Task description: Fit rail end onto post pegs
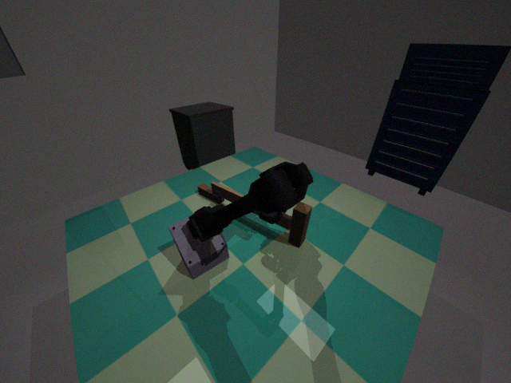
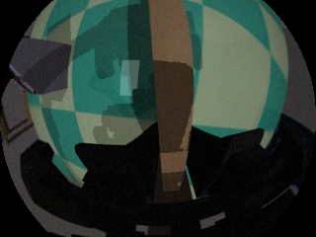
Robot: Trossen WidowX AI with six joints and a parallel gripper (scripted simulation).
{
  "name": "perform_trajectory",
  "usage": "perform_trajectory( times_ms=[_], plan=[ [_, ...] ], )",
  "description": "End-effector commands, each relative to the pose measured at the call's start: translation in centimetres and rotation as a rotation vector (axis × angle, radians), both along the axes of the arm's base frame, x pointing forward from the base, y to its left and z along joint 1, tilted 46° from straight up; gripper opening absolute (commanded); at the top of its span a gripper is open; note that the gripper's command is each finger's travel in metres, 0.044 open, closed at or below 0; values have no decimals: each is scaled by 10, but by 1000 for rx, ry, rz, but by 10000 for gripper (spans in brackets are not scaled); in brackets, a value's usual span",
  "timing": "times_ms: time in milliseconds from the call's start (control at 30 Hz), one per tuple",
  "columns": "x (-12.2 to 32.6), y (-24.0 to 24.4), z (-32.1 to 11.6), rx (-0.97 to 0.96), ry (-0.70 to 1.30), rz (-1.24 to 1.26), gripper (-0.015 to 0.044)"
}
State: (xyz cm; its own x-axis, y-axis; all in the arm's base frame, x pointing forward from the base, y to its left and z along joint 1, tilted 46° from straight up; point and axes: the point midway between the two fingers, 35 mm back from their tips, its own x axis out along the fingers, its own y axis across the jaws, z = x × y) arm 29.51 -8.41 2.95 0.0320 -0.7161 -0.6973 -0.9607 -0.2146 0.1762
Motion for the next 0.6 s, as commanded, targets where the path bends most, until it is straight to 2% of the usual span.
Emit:
perform_trajectory(
  times_ms=[0,567],
  plan=[
    [2,-1,3,-4,-5,3,0],
    [4,-4,7,-4,-5,3,0]
  ],
)
